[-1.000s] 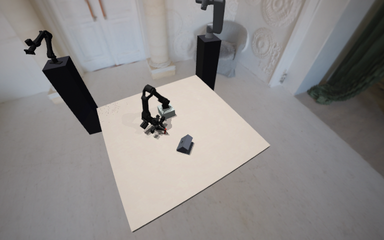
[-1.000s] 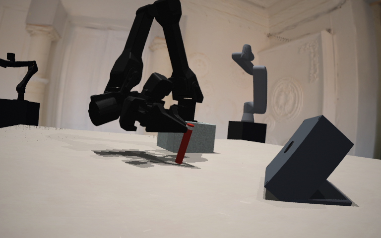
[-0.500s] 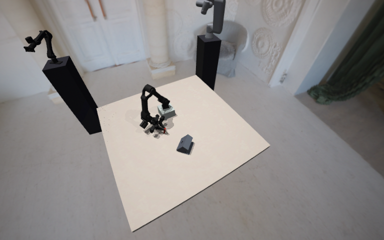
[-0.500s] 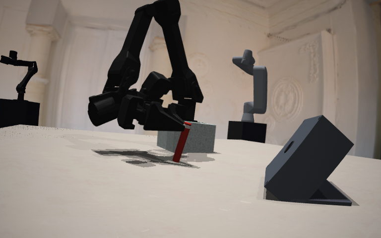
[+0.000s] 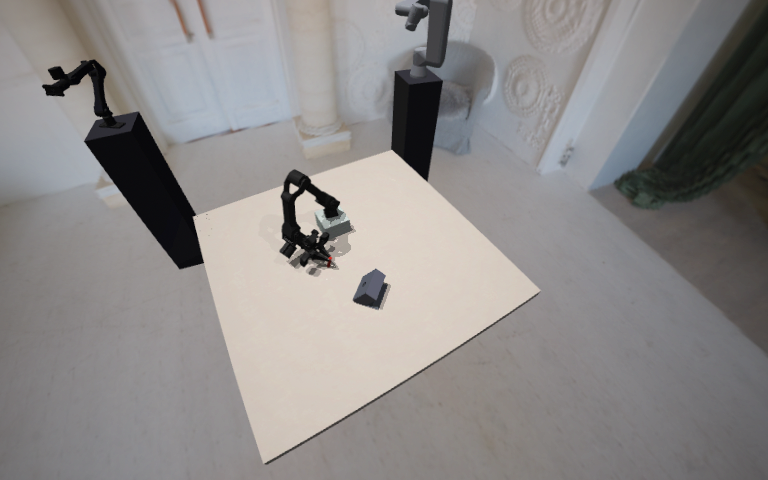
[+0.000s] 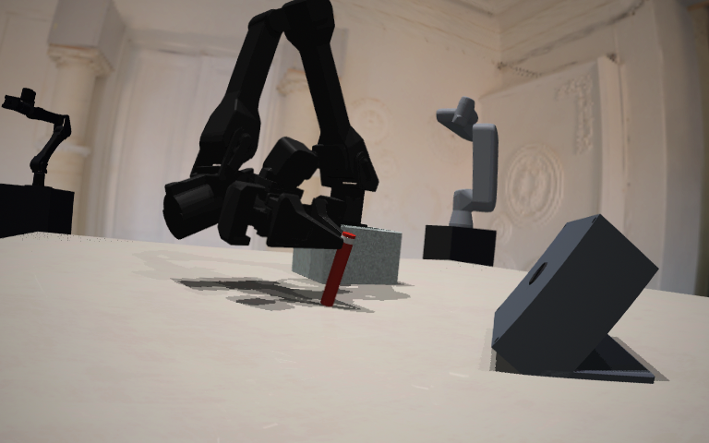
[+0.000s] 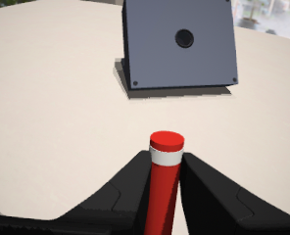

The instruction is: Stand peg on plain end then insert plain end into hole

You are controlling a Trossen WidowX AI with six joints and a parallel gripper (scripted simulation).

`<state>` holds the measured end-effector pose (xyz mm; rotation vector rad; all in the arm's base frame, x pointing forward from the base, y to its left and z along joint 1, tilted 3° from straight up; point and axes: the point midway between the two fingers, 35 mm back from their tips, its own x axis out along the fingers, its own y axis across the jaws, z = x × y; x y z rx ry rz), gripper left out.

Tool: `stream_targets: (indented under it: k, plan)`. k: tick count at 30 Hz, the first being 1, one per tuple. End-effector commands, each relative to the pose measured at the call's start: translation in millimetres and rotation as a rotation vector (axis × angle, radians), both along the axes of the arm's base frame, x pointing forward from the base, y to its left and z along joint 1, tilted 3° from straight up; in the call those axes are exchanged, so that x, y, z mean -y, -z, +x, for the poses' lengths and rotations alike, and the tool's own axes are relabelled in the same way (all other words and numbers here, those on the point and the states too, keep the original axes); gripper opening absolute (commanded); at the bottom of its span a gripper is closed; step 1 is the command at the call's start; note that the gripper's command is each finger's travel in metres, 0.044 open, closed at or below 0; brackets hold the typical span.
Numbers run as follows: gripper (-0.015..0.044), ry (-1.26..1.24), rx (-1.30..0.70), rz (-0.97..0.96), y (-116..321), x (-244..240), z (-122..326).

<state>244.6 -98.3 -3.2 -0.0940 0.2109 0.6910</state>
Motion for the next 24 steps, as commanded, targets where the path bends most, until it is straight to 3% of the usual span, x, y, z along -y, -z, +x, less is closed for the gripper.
stream_targets:
  k: [1,24]
  plan:
    - [0.0049,0.0,0.0,-0.001,1.0,0.1,0.0]
    - [0.0049,0.007,0.004,0.014,2.2,3.4,-4.9]
